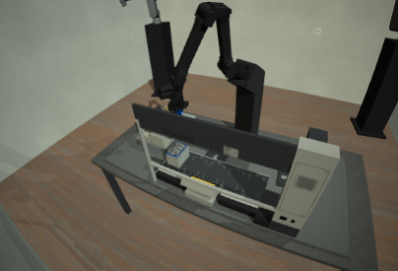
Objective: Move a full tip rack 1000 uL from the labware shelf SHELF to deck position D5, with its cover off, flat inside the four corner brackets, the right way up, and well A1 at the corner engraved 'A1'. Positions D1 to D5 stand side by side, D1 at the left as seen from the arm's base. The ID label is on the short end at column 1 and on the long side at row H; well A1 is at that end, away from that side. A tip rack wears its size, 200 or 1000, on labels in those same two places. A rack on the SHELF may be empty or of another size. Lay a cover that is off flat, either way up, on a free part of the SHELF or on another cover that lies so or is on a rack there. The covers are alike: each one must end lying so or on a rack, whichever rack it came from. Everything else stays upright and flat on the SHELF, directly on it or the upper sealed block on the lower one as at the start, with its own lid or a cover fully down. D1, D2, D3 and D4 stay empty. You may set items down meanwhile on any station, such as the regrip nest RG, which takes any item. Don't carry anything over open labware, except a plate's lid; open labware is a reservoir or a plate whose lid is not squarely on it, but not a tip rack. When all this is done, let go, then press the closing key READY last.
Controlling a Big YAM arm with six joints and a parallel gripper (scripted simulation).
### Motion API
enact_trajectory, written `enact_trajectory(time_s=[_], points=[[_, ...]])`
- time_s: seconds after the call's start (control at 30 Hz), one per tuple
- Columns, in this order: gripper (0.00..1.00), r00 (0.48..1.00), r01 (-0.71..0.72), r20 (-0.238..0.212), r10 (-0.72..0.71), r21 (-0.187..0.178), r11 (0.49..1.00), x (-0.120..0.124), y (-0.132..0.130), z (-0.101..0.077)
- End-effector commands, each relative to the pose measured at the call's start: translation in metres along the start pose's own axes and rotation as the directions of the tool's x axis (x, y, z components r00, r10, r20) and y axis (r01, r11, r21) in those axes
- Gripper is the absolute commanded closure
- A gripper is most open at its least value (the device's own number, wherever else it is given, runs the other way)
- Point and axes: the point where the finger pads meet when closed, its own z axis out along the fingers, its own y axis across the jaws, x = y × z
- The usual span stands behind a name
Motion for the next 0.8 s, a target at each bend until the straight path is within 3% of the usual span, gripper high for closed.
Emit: enact_trajectory(time_s=[0.0,0.1,0.47,0.5,0.77], points=[[1.00,0.993,0.120,-0.008,-0.120,0.010,0.993,0.009,-0.004,0.004],[1.00,0.979,0.203,0.019,-0.203,0.028,0.979,-0.010,-0.012,0.000],[1.00,0.948,0.318,0.011,-0.318,0.018,0.948,-0.005,-0.006,0.000],[1.00,0.948,0.319,-0.008,-0.319,0.006,0.948,0.013,-0.002,0.005],[1.00,0.903,0.430,-0.009,-0.429,0.004,0.903,0.042,0.006,0.011]])
